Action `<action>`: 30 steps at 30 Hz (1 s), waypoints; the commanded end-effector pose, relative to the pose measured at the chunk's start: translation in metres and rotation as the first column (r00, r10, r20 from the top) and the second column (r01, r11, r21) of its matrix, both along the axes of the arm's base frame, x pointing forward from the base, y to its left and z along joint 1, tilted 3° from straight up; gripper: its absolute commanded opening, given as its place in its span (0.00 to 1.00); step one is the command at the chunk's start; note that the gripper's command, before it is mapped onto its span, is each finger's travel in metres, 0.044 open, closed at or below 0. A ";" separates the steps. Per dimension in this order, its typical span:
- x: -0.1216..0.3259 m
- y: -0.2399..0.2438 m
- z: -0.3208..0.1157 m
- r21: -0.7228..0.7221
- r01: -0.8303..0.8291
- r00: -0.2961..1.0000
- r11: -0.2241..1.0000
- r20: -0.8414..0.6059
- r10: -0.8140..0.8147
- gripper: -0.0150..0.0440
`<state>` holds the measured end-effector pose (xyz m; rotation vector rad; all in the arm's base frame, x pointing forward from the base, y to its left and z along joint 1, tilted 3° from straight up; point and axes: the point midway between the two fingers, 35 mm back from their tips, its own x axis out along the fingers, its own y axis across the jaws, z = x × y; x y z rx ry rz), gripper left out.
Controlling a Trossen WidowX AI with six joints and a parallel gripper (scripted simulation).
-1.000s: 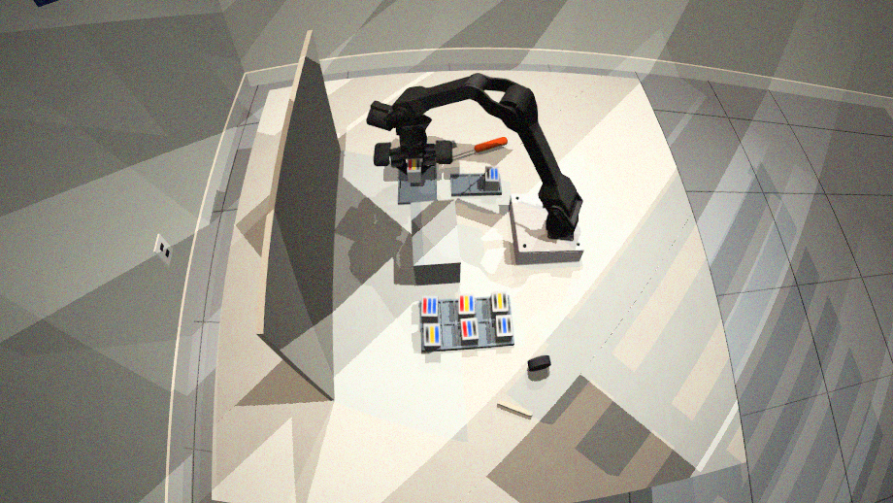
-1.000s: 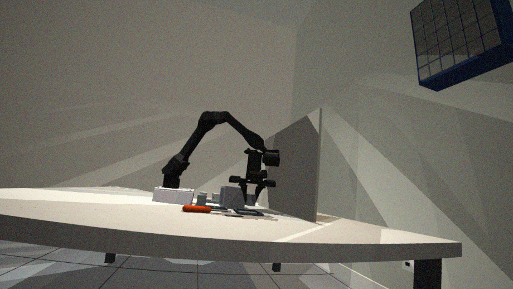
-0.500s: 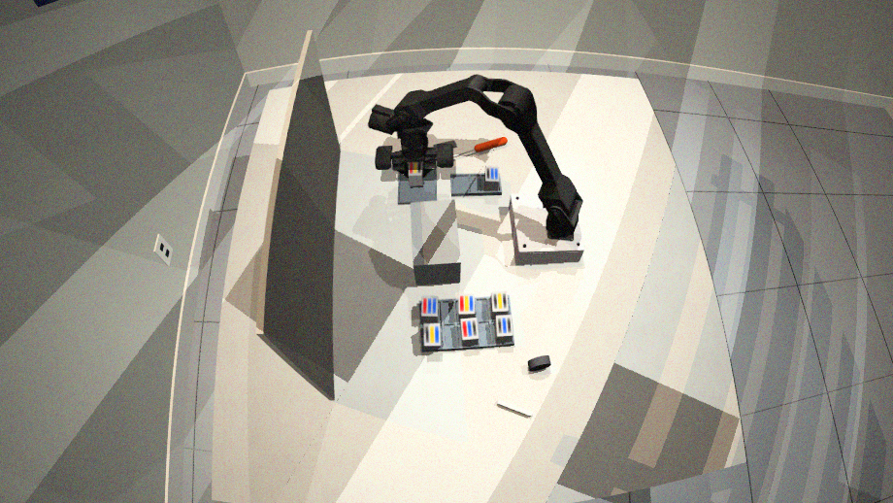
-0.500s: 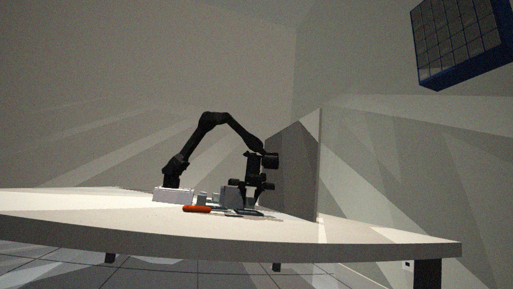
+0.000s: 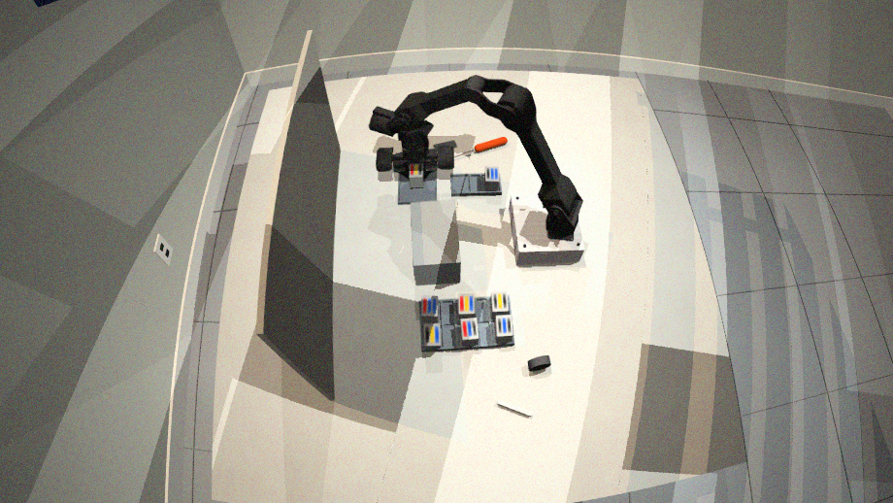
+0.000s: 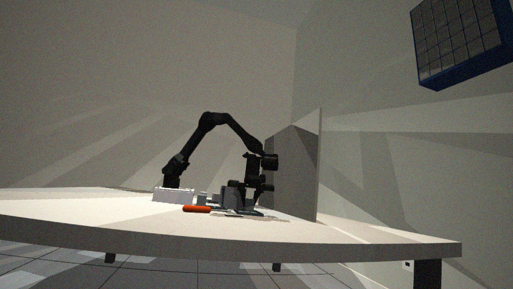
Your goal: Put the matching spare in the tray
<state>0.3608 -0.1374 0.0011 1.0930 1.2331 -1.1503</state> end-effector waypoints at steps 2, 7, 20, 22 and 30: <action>0.000 0.000 0.001 0.000 0.000 1.000 1.000 0.001 0.000 0.70; 0.000 0.000 0.001 0.000 0.000 1.000 1.000 0.001 0.000 0.92; -0.001 0.005 0.107 0.001 -0.004 1.000 1.000 -0.002 0.004 1.00; -0.001 0.005 0.107 0.001 -0.004 1.000 1.000 -0.002 0.004 1.00; 0.002 0.004 0.105 -0.007 -0.008 1.000 1.000 0.018 0.008 1.00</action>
